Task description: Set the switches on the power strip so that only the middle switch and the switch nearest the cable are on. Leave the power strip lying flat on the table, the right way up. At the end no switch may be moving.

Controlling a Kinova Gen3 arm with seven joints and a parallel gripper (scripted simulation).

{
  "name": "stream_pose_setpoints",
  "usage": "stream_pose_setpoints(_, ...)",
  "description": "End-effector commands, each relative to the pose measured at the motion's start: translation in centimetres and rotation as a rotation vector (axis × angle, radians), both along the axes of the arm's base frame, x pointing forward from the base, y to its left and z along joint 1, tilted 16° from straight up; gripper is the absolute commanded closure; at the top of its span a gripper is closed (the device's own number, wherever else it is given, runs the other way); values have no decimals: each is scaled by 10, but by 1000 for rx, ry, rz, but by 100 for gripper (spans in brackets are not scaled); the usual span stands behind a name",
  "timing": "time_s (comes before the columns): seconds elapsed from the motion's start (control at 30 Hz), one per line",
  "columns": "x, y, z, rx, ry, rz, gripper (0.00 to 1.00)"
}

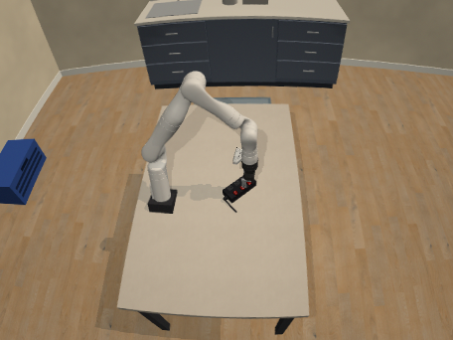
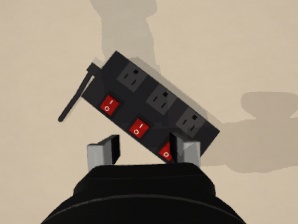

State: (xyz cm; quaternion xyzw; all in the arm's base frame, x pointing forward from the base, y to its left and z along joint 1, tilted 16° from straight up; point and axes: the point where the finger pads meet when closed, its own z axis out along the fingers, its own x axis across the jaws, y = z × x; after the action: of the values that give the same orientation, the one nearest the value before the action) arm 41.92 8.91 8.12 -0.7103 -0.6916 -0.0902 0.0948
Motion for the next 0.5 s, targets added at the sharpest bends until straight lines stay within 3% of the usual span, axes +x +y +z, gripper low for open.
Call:
stream_pose_setpoints(0.0, 1, 0, 1, 0, -2, -1, 0)
stream_pose_setpoints(0.33, 0, -2, 3, 1, -3, 4, 0)
stream_pose_setpoints(0.47, -5, -21, 37, 13, -13, 68, 0)
